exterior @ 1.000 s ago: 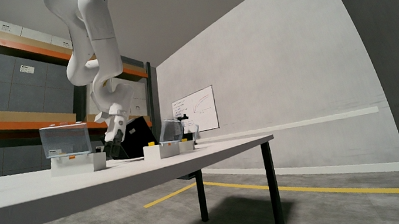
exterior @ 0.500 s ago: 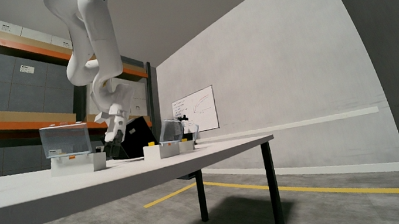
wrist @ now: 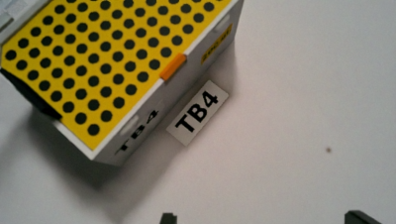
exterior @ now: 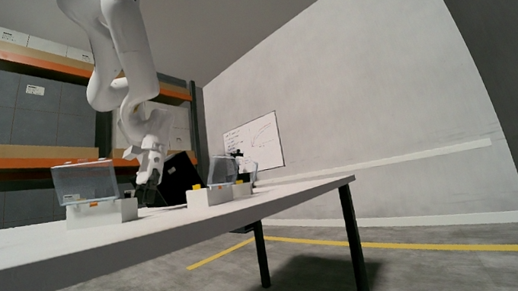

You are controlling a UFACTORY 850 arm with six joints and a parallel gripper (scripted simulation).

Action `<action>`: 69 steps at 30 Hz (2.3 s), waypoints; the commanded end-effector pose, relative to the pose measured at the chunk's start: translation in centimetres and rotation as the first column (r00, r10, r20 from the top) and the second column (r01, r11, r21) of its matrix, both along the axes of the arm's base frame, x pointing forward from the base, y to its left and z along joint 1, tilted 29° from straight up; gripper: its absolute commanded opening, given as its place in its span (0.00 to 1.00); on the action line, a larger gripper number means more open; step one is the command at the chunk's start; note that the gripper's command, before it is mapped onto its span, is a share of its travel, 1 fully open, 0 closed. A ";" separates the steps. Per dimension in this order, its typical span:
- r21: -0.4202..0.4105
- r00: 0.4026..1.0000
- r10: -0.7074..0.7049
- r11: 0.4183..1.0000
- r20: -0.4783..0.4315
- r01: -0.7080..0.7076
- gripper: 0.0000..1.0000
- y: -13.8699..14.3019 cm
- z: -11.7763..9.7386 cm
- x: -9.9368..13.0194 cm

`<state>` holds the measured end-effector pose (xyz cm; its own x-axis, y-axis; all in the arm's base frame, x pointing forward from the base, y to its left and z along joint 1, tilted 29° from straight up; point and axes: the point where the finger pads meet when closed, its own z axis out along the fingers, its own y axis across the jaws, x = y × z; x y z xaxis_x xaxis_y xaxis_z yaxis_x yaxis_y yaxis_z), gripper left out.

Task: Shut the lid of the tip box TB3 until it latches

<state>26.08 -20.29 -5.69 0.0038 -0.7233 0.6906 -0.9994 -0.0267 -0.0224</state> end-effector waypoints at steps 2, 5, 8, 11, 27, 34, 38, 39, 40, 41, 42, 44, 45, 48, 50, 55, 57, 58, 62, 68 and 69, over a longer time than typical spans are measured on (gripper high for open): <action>0.000 1.000 0.000 1.000 0.000 0.000 1.00 0.0 0.0 0.0; 0.000 1.000 0.000 1.000 0.000 0.000 1.00 0.0 0.0 0.0; 0.000 1.000 0.000 1.000 0.000 0.000 1.00 0.0 0.0 0.0; 0.000 1.000 0.000 1.000 0.000 0.000 1.00 0.0 0.0 0.0; 0.000 1.000 0.000 1.000 0.000 0.000 1.00 1.7 3.1 -0.1; 0.000 1.000 0.000 1.000 0.000 0.000 1.00 2.9 5.3 -0.2; 0.000 1.000 0.000 1.000 0.001 0.000 1.00 3.8 7.0 -0.2; 0.000 1.000 0.000 1.000 0.001 0.000 1.00 4.1 7.5 -0.3; 0.000 1.000 0.000 1.000 0.001 0.000 1.00 4.3 7.9 -0.3; 0.000 1.000 0.000 1.000 0.001 0.000 1.00 4.6 8.3 -0.3; 0.000 1.000 0.000 1.000 0.001 0.000 1.00 4.8 8.8 -0.3; 0.000 1.000 0.000 1.000 0.001 0.000 1.00 5.3 9.7 -0.3; 0.000 1.000 0.000 1.000 0.001 0.000 1.00 5.5 10.1 -0.3; 0.000 1.000 0.000 1.000 0.001 0.000 1.00 6.0 11.0 -0.4; 0.000 1.000 0.000 1.000 0.001 0.000 1.00 6.2 11.4 -0.4; 0.000 1.000 0.000 1.000 0.001 0.000 1.00 7.1 12.9 -0.4; 0.000 1.000 0.000 1.000 0.001 0.000 1.00 7.1 12.9 -0.4; 0.000 1.000 0.000 1.000 0.001 0.000 1.00 7.1 12.9 -0.4; 0.000 1.000 0.000 1.000 0.001 0.000 1.00 7.1 12.9 -0.4; -0.001 0.991 0.117 0.993 -0.063 -0.117 1.00 8.8 12.0 -0.1; 0.000 0.986 0.146 0.989 -0.079 -0.146 1.00 9.2 11.8 0.0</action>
